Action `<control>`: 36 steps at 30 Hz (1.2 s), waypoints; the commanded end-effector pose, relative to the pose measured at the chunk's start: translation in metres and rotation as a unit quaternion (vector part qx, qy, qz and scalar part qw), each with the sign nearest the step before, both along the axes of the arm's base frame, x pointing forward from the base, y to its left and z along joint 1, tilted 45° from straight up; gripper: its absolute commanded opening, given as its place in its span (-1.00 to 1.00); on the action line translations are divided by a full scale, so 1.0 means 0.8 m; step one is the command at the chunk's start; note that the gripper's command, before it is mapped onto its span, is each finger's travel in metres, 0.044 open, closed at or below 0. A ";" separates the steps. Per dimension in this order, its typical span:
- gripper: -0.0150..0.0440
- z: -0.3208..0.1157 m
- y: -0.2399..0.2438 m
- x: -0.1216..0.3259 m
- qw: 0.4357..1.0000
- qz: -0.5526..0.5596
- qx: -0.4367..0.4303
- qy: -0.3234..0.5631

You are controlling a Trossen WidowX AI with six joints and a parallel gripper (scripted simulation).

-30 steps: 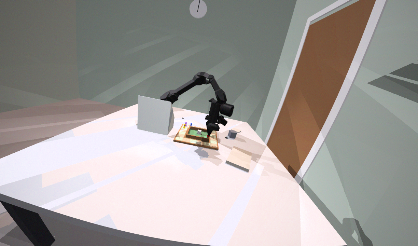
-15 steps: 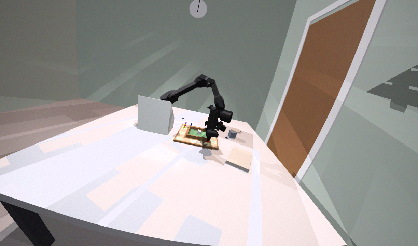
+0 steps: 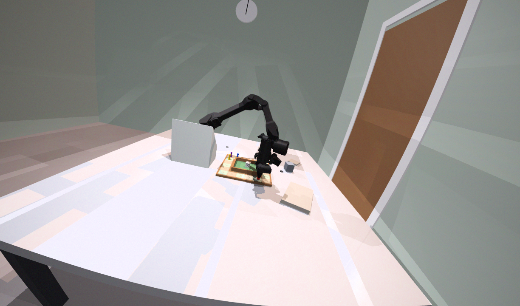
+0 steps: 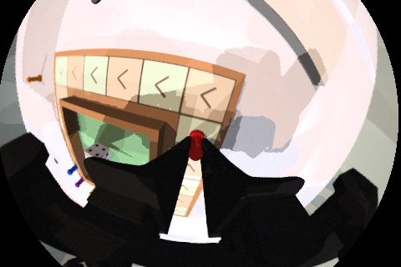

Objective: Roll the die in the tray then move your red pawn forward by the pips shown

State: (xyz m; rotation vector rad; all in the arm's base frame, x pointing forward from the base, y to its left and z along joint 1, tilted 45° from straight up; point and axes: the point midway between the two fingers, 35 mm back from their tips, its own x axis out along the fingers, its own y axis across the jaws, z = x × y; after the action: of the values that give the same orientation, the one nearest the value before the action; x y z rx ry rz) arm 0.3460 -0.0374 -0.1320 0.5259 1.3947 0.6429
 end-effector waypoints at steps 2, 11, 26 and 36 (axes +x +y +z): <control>-0.14 0.000 -0.001 0.000 1.000 0.000 0.000 -0.001; 0.67 0.034 -0.036 -0.001 1.000 -0.002 0.003 0.006; 1.00 0.161 -0.041 -0.129 0.999 -0.025 0.003 0.033; 1.00 0.160 -0.045 -0.122 0.999 -0.031 0.003 0.029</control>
State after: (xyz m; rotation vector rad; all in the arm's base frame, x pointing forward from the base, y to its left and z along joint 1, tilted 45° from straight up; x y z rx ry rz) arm 0.2489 -0.0747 -0.0023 0.5810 1.4192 0.5827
